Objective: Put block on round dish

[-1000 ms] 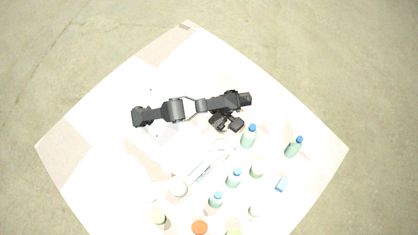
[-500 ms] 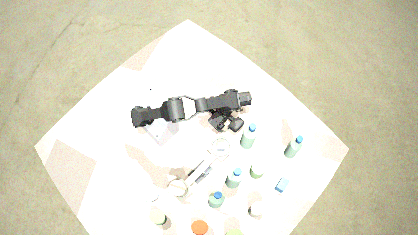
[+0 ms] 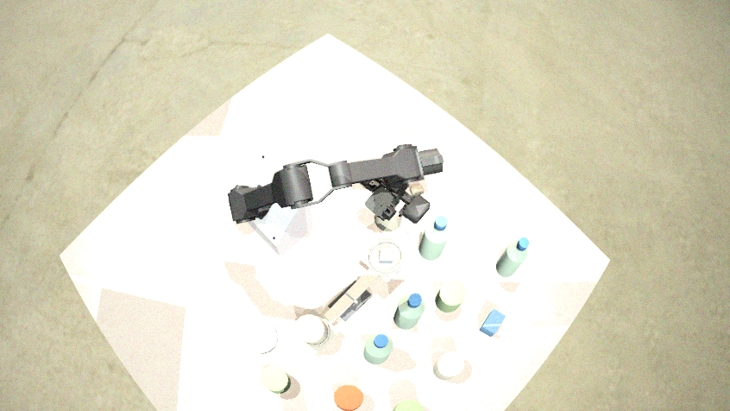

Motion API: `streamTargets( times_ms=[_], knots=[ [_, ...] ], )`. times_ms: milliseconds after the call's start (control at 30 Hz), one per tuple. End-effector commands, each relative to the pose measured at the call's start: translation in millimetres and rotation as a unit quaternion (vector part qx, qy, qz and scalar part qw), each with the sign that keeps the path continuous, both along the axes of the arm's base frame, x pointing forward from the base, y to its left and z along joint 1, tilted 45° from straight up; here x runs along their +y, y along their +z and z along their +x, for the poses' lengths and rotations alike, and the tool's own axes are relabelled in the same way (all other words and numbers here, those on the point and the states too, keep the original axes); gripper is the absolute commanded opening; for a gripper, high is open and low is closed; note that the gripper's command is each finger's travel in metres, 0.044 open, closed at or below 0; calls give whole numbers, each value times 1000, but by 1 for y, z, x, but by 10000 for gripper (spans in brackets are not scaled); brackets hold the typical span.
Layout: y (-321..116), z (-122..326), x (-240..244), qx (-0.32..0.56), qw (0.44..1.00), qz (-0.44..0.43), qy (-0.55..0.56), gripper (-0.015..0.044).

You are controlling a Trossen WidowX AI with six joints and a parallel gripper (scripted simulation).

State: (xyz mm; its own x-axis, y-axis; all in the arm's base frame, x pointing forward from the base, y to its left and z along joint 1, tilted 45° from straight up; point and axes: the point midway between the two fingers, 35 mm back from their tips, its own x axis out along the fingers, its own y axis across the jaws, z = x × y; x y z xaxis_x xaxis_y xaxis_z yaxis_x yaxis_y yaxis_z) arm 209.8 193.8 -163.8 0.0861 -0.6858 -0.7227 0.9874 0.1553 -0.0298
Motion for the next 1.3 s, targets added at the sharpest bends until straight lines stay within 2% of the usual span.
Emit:
streamTargets(
  times_ms=[0,167,767,1267],
  knots=[
    [14,7,6,13,1000,11,15,260],
    [39,17,6,36,999,26,25,260],
    [109,85,-30,193,959,-25,208,260],
    [100,89,-43,199,956,-28,214,260]
  ],
)
